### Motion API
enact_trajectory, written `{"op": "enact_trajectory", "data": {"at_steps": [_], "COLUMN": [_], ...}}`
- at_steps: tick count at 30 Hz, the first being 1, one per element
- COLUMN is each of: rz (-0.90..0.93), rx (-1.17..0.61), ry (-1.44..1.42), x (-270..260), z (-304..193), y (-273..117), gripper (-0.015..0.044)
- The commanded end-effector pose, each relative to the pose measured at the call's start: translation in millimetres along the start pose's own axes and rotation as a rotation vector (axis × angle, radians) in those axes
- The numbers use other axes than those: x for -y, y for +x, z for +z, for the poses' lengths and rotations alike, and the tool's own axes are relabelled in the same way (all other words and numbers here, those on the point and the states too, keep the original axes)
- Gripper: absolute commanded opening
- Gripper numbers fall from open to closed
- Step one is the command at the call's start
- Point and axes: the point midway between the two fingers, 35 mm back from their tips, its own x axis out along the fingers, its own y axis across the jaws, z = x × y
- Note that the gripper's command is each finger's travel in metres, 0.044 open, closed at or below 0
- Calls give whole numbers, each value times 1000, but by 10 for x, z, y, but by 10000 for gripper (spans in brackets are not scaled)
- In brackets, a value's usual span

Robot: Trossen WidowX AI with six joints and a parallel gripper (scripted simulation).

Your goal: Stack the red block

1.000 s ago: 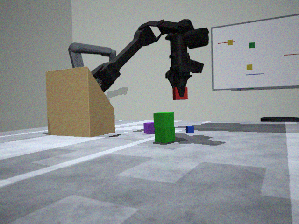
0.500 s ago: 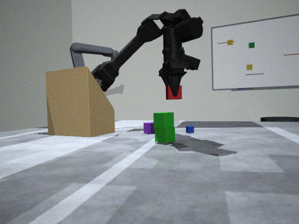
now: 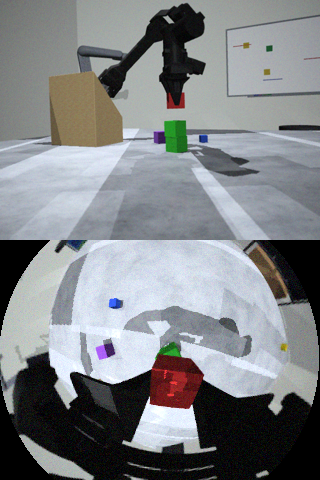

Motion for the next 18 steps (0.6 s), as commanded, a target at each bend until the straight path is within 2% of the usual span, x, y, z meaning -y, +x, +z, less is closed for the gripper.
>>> {"op": "enact_trajectory", "data": {"at_steps": [1, 7, 18], "rz": [3, 4, 4], "rx": [-3, -2, -2], "ry": [-4, -4, -4], "x": [9, 1, 0], "z": [-13, -9, -9], "y": [83, 325, 332], "gripper": [0, 0, 0]}}
